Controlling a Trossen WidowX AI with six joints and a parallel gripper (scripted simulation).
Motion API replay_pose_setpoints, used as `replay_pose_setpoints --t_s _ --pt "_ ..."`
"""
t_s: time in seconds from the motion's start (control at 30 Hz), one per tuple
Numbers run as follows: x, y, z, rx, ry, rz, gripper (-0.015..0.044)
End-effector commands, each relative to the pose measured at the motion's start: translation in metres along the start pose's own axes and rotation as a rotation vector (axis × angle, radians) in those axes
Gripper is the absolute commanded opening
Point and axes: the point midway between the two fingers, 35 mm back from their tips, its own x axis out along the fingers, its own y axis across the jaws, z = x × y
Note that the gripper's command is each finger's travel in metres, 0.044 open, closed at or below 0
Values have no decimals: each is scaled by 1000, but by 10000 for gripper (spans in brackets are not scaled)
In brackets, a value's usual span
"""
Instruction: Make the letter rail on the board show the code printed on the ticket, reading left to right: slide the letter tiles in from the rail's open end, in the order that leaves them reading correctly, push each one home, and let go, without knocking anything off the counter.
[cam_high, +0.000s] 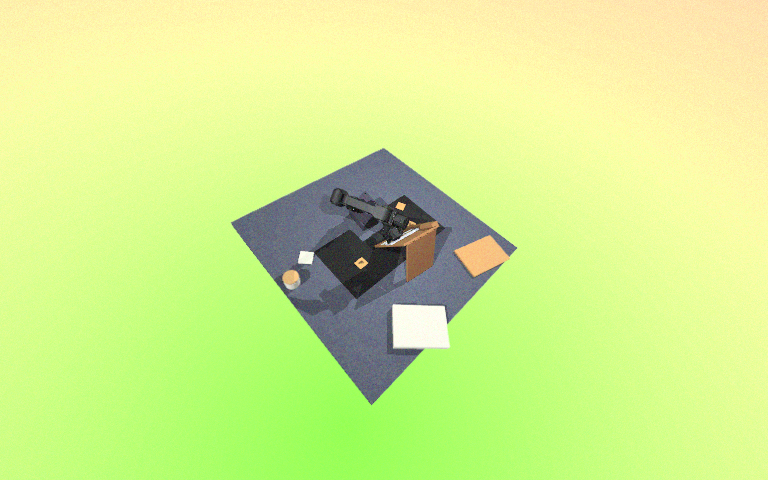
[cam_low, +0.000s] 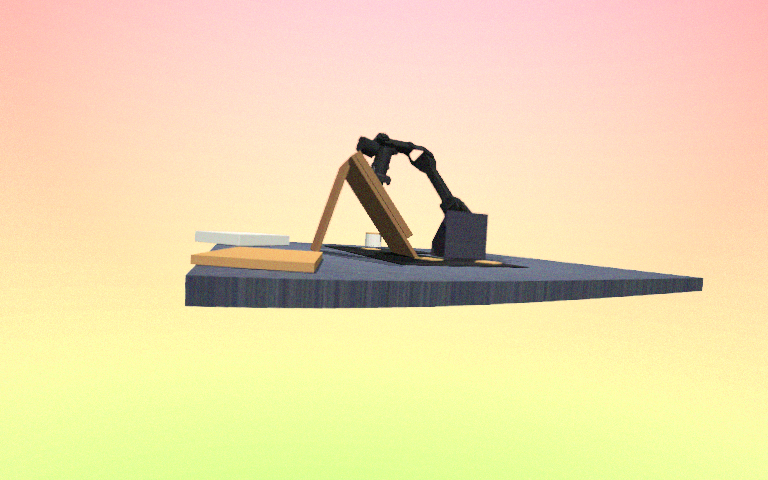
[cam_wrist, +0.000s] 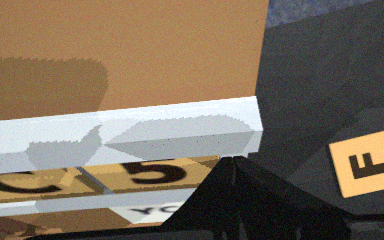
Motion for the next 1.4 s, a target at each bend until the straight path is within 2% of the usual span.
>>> replay_pose_setpoints --t_s 0.0,0.97,1.37 --pt "0 2 0 4 1 1 0" --pt "1 11 1 4 1 1 0" --pt "-11 8 -9 4 1 1 0"
